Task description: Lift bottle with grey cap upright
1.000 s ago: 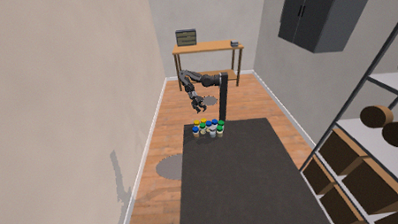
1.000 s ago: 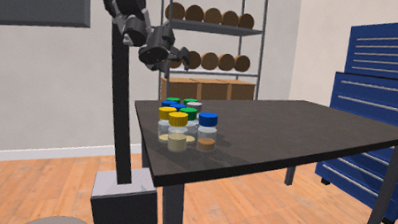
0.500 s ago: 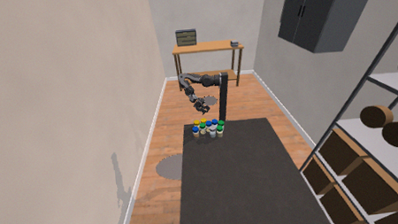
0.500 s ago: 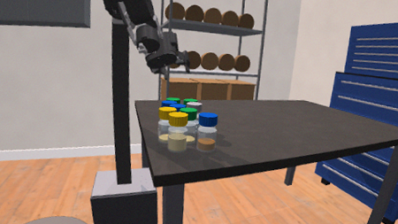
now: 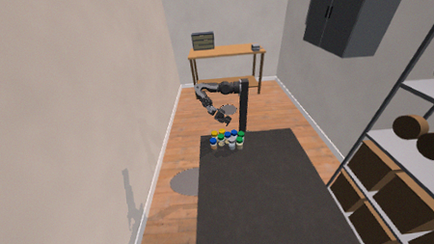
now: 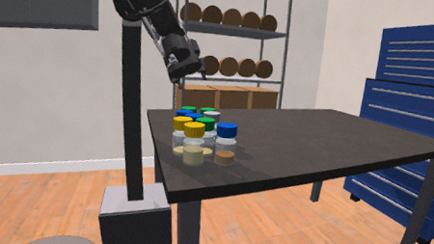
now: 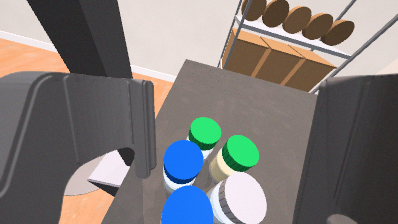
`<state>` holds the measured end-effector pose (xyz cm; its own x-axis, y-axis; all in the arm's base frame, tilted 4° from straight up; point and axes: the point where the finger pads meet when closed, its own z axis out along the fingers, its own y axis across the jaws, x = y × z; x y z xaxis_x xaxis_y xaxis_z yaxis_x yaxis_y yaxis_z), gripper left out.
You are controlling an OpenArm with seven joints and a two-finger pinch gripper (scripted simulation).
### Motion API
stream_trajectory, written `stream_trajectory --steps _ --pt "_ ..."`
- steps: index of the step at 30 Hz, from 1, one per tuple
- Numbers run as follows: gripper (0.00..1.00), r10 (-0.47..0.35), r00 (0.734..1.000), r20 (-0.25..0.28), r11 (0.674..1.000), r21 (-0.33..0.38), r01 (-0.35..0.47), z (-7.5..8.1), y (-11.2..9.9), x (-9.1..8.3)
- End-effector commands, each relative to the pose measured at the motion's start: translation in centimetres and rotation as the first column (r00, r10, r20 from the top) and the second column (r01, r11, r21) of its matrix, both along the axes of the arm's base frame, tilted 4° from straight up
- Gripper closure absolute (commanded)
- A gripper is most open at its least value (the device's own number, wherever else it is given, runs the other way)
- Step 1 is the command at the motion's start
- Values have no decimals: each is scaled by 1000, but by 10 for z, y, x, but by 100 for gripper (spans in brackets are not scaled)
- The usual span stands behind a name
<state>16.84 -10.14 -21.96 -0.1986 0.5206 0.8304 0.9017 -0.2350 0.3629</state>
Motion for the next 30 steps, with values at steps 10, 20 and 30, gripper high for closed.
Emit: stream_trajectory --steps 10,20,30 --pt "55 292 956 33 954 -77 -289 -12 19 -5" --pt "55 472 880 57 872 -180 -456 -19 25 2" --pt "55 586 808 55 792 -251 -557 -26 29 6"
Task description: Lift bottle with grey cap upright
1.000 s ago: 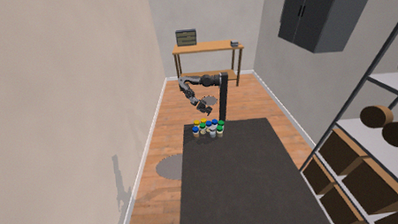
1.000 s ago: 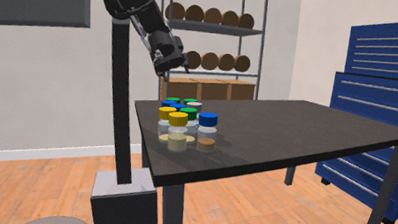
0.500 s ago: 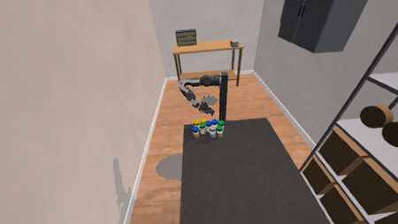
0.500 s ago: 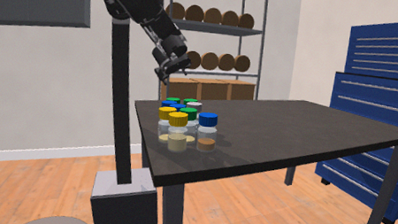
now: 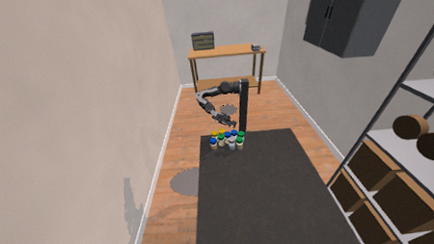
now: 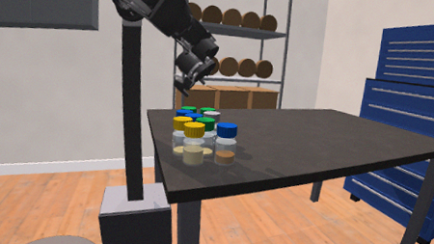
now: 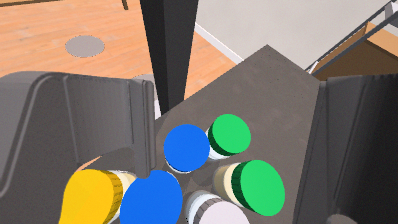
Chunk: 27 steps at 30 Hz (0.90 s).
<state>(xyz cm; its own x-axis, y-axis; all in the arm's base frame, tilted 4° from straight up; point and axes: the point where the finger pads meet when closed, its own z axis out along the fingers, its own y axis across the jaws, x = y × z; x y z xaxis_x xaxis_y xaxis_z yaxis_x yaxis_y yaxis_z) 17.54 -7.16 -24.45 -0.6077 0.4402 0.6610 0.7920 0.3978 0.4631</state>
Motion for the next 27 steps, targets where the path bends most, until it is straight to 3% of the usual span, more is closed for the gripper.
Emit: stream_trajectory --steps 1,6,11,18,22,27 --pt "55 7 1000 -2 1000 -4 -7 -1 -1 -1" --pt "55 139 989 52 985 -114 -133 -5 -2 13" --pt "55 281 956 83 938 -234 -255 -10 -4 26" --pt "55 281 956 83 938 -234 -255 -10 -4 26" --pt "55 362 926 105 887 -345 -307 -8 -8 44" --pt "55 470 876 107 794 -485 -367 -6 -14 64"
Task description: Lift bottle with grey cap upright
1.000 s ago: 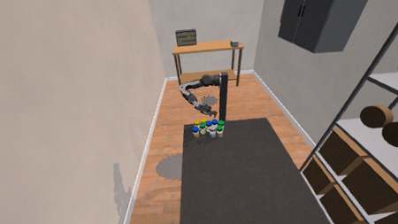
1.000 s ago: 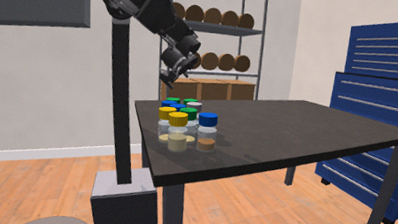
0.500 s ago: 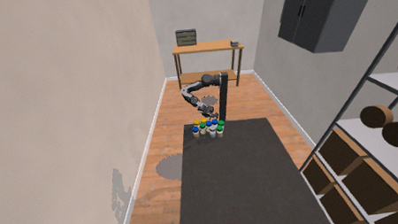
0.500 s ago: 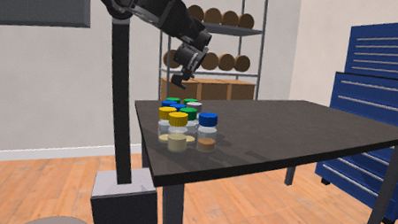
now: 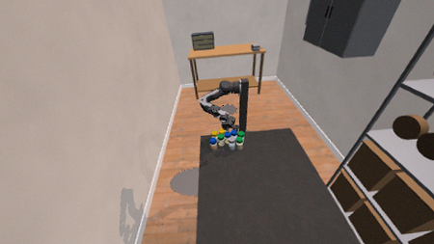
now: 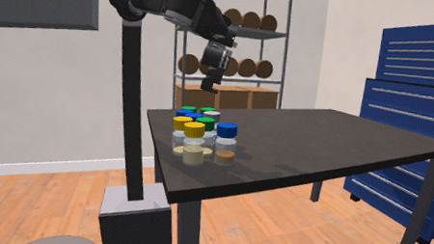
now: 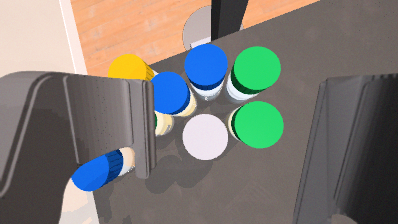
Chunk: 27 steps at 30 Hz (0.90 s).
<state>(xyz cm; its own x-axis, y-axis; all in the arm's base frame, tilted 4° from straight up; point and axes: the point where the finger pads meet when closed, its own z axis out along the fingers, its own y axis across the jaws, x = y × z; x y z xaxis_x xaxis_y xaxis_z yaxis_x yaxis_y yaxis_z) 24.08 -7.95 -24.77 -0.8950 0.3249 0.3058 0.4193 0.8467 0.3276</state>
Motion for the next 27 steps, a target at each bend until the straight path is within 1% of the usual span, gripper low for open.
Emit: stream_trajectory --steps 1,8,10,13,18,25,27 --pt "55 40 999 10 997 -66 -39 -3 -7 3" --pt "55 40 999 10 997 -66 -39 -3 -7 3" --pt "55 61 997 43 991 -123 -56 4 -9 14" --pt "55 106 991 80 972 -217 -86 12 -13 29" --pt "55 186 974 132 920 -372 -125 25 -20 54" --pt "55 186 974 132 920 -372 -125 25 -20 54" --pt "55 181 974 140 923 -367 -119 19 -19 55"
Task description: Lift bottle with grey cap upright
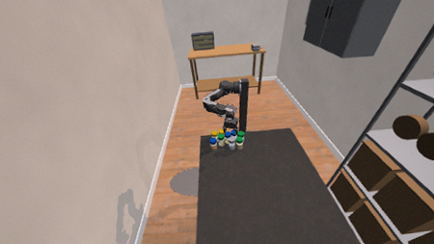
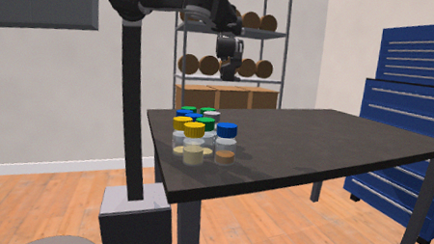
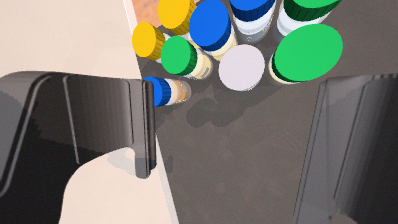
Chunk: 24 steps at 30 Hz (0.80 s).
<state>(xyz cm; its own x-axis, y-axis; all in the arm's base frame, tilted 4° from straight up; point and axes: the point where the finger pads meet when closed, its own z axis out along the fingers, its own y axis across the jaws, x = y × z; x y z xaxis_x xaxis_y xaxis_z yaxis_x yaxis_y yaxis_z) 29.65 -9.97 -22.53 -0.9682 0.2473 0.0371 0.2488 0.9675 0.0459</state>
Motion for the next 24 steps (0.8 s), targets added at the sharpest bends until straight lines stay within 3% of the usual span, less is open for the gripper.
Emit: stream_trajectory --steps 1,8,15,24 --pt "55 6 1000 2 1000 3 -6 -7 1 0" --pt "55 12 1000 9 1000 3 -12 -35 4 2" --pt "55 12 1000 9 1000 3 -12 -35 4 2" --pt "55 9 1000 -5 1000 -3 -9 -73 4 -5"
